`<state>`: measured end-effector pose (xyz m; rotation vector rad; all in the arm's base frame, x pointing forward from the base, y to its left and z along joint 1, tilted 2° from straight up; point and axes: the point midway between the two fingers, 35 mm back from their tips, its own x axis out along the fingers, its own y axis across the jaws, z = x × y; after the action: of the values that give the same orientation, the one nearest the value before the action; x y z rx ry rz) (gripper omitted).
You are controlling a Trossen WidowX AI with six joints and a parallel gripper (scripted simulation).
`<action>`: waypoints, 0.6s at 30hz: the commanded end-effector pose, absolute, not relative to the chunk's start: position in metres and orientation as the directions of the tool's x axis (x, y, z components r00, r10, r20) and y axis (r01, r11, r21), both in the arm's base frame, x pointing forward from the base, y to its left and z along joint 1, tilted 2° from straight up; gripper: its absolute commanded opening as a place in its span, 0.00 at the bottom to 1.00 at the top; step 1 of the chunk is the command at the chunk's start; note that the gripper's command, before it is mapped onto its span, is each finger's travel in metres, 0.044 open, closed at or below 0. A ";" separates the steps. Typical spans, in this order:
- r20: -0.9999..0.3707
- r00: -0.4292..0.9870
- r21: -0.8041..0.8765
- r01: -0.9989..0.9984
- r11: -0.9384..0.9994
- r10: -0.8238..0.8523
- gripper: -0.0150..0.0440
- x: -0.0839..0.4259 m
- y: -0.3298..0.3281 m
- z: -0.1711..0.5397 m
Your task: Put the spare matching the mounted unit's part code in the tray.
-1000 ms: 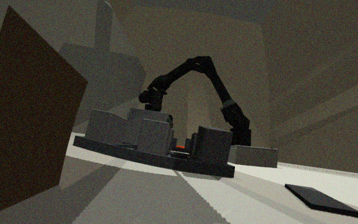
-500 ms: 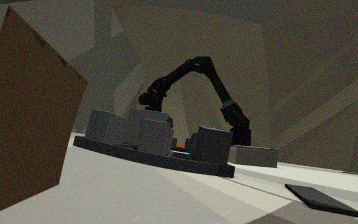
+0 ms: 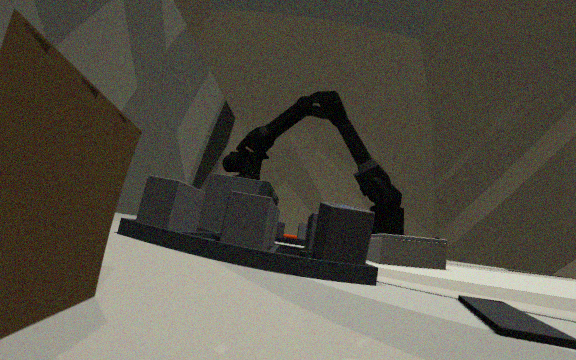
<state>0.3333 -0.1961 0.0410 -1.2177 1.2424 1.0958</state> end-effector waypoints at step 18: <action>-0.997 0.048 -0.052 -0.996 0.069 -0.053 0.83 0.333 -0.196 0.037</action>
<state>0.3324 -0.1957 0.0367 -1.2169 1.2431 1.0967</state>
